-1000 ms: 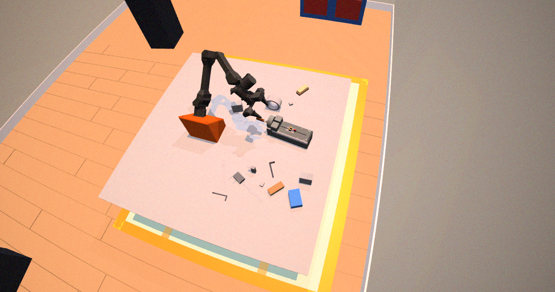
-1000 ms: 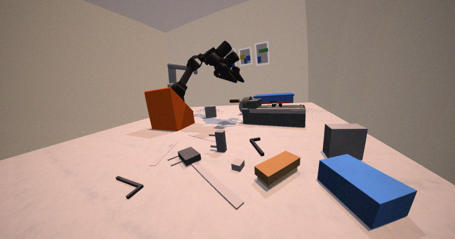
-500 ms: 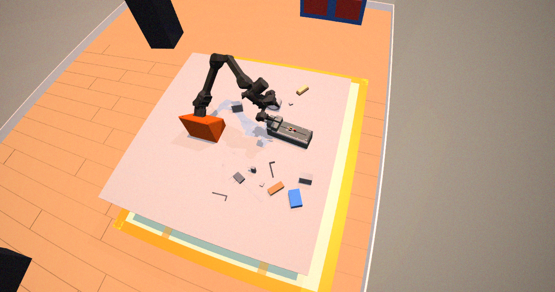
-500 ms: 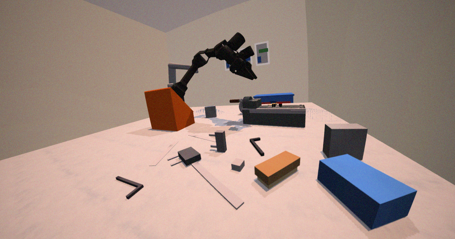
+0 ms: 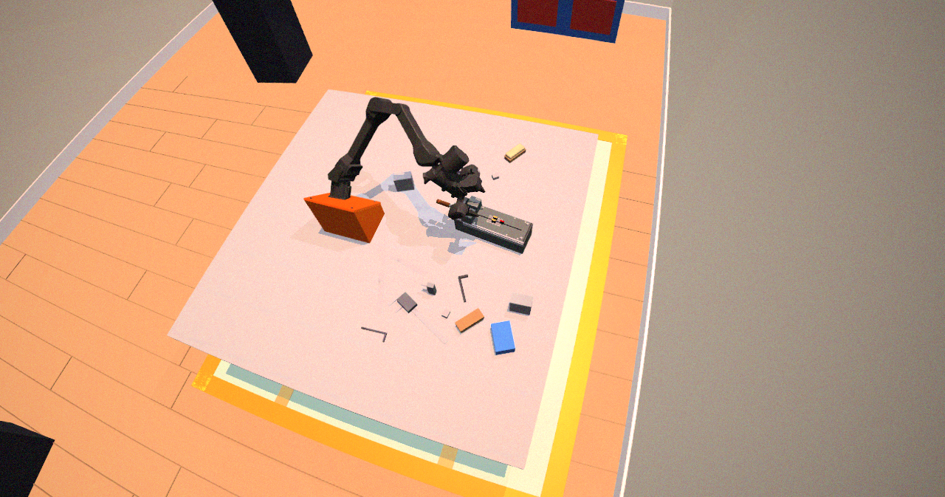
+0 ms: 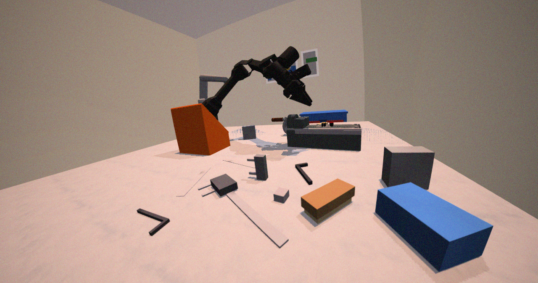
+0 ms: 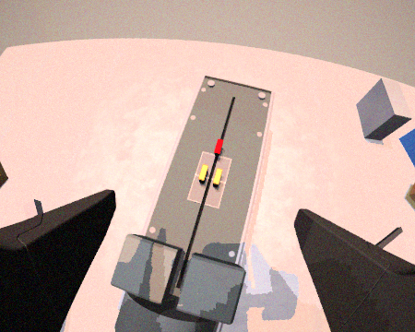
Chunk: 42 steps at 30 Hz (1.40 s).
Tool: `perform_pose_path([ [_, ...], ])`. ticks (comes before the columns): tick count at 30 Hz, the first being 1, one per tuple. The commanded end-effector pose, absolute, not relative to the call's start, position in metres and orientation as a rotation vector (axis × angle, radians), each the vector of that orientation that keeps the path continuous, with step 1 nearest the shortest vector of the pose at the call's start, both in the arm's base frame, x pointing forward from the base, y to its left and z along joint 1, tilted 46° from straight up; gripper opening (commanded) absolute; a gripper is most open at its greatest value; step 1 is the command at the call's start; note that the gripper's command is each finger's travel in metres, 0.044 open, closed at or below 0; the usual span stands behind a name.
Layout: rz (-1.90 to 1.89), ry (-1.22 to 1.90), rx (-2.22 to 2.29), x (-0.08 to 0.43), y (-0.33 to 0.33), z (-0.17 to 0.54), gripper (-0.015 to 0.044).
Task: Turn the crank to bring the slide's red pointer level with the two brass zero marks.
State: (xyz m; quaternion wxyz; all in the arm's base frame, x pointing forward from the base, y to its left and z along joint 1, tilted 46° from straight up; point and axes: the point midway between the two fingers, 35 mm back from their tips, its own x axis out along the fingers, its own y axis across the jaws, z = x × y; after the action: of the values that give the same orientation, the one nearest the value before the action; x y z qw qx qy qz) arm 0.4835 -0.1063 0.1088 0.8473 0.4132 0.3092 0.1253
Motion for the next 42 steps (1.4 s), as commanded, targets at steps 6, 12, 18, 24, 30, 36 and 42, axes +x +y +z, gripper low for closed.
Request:
perform_pose_path([
  [6,0.265,0.669,0.883,0.485,-0.089,0.089,0.0440],
  [12,0.265,0.669,0.883,0.485,-0.089,0.089,0.0440],
  [18,0.265,0.669,0.883,0.485,-0.089,0.089,0.0440],
  [24,0.265,0.670,0.881,0.483,-0.104,0.103,0.0440],
  [30,0.266,0.668,0.879,0.475,-0.131,0.130,0.0440],
  [36,0.220,0.673,0.880,0.455,-0.125,0.136,0.0440],
  [42,0.158,0.680,0.880,0.425,-0.117,0.140,0.0440],
])
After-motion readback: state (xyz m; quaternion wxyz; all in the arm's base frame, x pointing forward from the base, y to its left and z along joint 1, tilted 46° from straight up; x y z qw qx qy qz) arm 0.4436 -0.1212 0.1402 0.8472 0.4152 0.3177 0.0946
